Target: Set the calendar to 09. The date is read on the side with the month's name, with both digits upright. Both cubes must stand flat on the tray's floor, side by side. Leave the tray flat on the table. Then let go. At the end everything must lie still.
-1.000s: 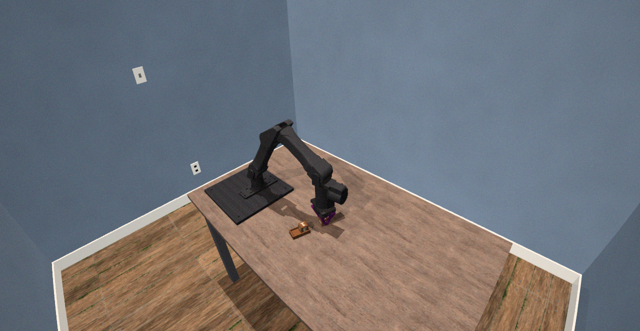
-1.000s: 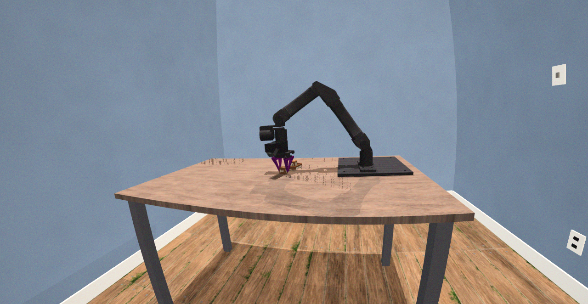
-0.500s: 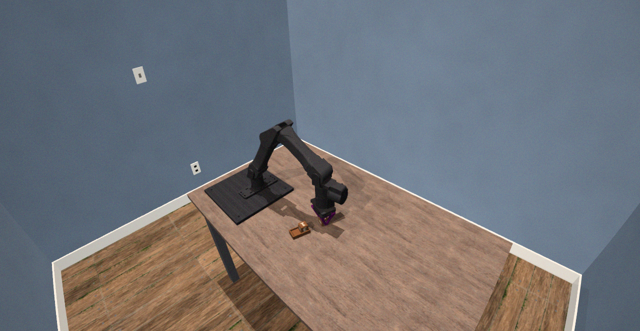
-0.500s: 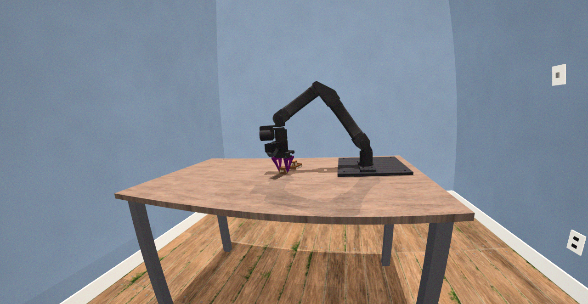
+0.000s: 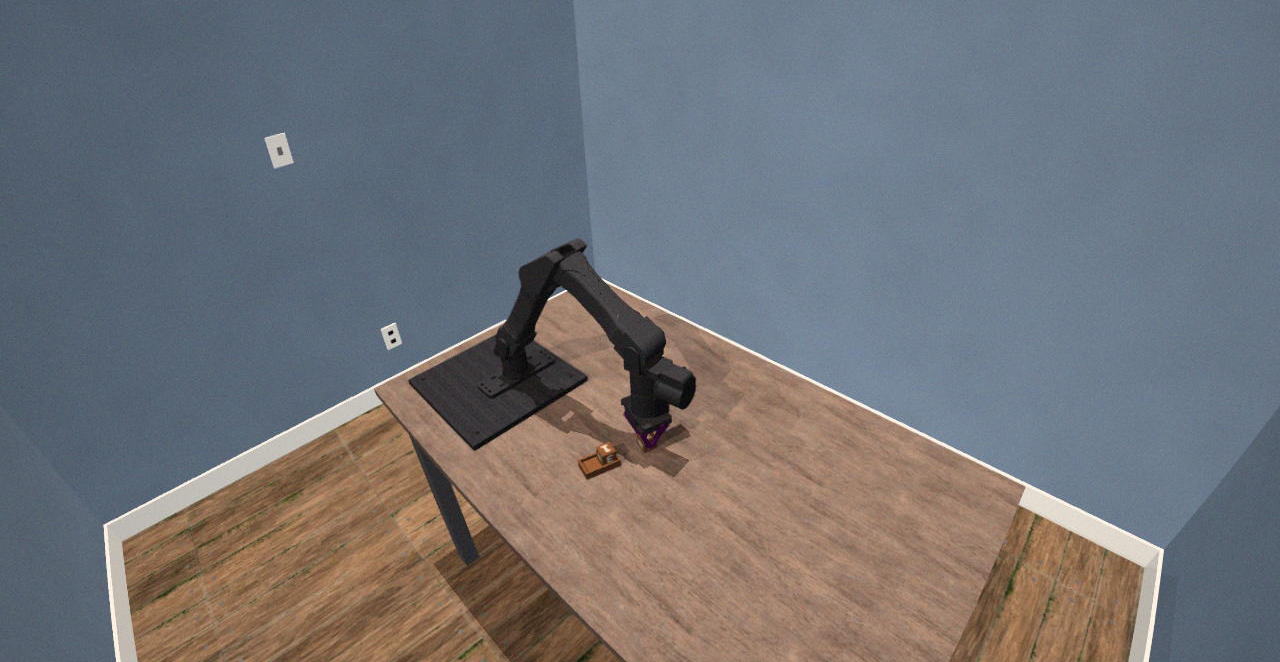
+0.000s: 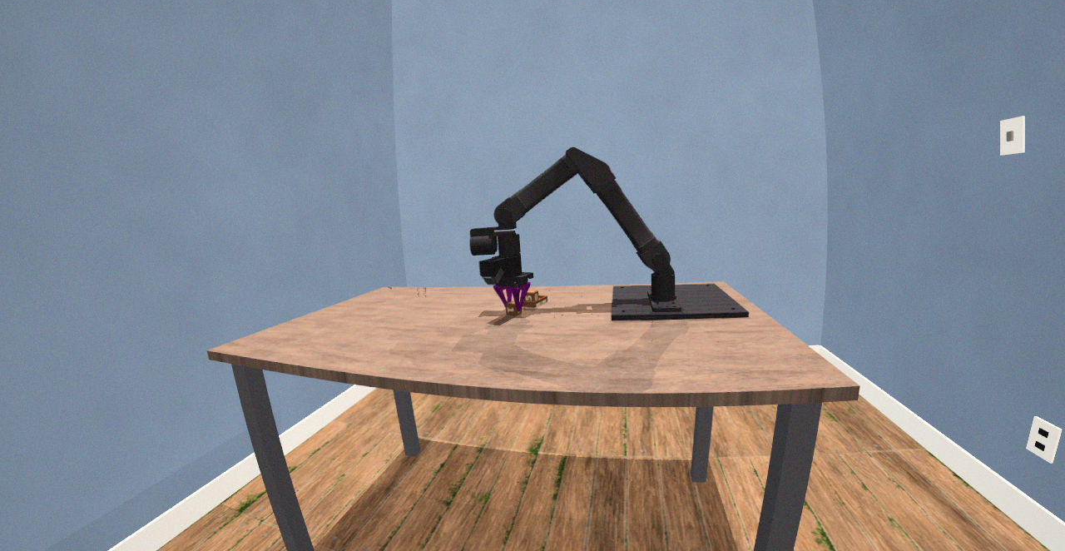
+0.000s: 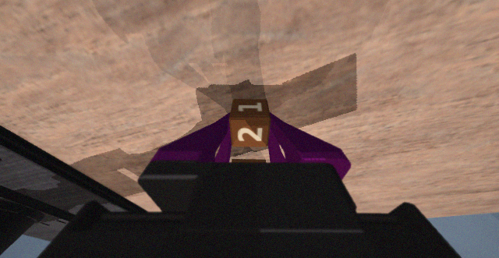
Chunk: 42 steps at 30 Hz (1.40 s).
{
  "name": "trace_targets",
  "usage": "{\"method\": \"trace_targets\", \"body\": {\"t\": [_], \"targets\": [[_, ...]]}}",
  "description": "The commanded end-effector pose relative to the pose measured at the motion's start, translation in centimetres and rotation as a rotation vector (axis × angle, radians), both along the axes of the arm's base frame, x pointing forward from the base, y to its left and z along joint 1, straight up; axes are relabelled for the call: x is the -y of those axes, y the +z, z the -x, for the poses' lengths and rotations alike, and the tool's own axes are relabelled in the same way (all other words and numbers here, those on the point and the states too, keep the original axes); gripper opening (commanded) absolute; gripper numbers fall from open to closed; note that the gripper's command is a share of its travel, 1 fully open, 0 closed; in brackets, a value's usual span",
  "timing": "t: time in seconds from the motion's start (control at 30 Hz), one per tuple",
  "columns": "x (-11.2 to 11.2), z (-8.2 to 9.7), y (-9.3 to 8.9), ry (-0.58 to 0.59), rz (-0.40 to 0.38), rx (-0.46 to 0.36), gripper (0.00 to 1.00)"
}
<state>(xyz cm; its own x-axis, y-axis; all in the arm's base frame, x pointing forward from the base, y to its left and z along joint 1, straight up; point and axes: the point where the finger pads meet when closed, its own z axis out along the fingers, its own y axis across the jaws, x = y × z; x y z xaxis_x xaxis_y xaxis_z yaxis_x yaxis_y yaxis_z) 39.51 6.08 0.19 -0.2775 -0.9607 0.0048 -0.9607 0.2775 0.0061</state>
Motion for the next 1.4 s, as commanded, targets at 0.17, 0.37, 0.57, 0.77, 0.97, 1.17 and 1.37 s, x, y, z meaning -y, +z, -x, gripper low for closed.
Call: {"method": "trace_targets", "body": {"t": [0.17,0.37,0.57,0.77,0.97,1.17,1.37], "targets": [[0.0,-0.3,0.4,0.0,-0.003,0.014,0.27],[0.0,-0.3,0.4,0.0,-0.003,0.014,0.27],[0.0,-0.3,0.4,0.0,-0.003,0.014,0.27],[0.0,-0.3,0.7,0.0,-0.003,0.014,0.27],[0.0,-0.3,3.9,0.0,-0.003,0.014,0.27],[0.0,-0.2,7.0,0.0,-0.003,0.014,0.27],[0.0,-0.2,10.0,0.0,-0.003,0.014,0.27]]}}
